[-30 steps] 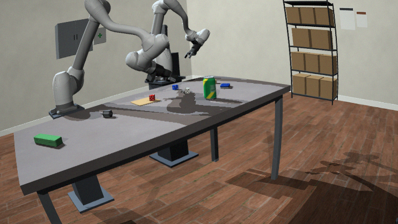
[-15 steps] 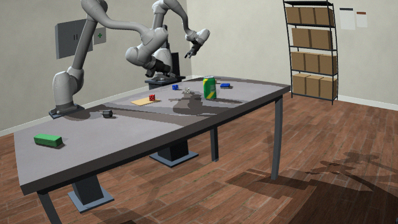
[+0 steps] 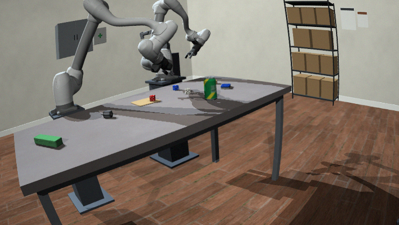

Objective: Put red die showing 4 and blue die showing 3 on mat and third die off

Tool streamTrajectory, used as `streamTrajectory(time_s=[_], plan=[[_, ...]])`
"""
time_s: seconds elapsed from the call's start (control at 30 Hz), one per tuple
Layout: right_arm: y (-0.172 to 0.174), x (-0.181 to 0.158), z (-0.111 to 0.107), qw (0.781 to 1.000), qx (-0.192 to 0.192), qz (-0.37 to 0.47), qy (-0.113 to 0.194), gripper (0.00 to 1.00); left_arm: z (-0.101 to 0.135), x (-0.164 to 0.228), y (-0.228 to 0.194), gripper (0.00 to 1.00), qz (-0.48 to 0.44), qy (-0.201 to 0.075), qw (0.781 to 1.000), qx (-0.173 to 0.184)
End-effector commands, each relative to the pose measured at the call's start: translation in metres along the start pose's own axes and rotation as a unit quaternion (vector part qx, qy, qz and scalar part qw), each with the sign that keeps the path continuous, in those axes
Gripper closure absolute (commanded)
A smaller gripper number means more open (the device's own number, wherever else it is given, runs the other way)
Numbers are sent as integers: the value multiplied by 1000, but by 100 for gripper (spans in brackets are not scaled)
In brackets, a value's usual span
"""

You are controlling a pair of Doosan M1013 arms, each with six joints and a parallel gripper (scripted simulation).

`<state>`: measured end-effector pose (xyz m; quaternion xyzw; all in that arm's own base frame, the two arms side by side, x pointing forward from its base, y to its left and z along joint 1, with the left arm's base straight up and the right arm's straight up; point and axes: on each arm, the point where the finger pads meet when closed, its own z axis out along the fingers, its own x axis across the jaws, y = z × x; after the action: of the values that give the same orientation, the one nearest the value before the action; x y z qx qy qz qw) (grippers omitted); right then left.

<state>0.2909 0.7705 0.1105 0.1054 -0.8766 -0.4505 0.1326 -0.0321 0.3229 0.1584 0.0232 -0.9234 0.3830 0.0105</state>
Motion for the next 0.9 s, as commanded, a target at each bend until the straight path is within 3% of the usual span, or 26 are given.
streamTrajectory(time_s=[0.0,0.2,0.3,0.37,0.4,0.57,0.73,0.8,0.87], plan=[[7,15,12,997,50,9,50,13,-1,0,0,0,0,0,1000,-1],[2,27,19,985,151,21,85,13,-1,0,0,0,0,0,1000,-1],[2,27,20,985,152,21,85,13,-1,0,0,0,0,0,1000,-1],[-3,24,17,972,219,29,84,13,-1,0,0,0,0,0,1000,-1],[-4,23,17,970,228,30,83,13,-1,0,0,0,0,0,1000,-1],[-6,11,10,951,300,40,59,13,-1,0,0,0,0,0,1000,-1],[-3,-11,-3,926,373,50,7,13,-1,0,0,0,0,0,1000,-1],[1,-21,-9,916,398,54,-18,13,-1,0,0,0,0,0,1000,-1],[1,-21,-9,916,398,54,-18,13,-1,0,0,0,0,0,1000,-1]])
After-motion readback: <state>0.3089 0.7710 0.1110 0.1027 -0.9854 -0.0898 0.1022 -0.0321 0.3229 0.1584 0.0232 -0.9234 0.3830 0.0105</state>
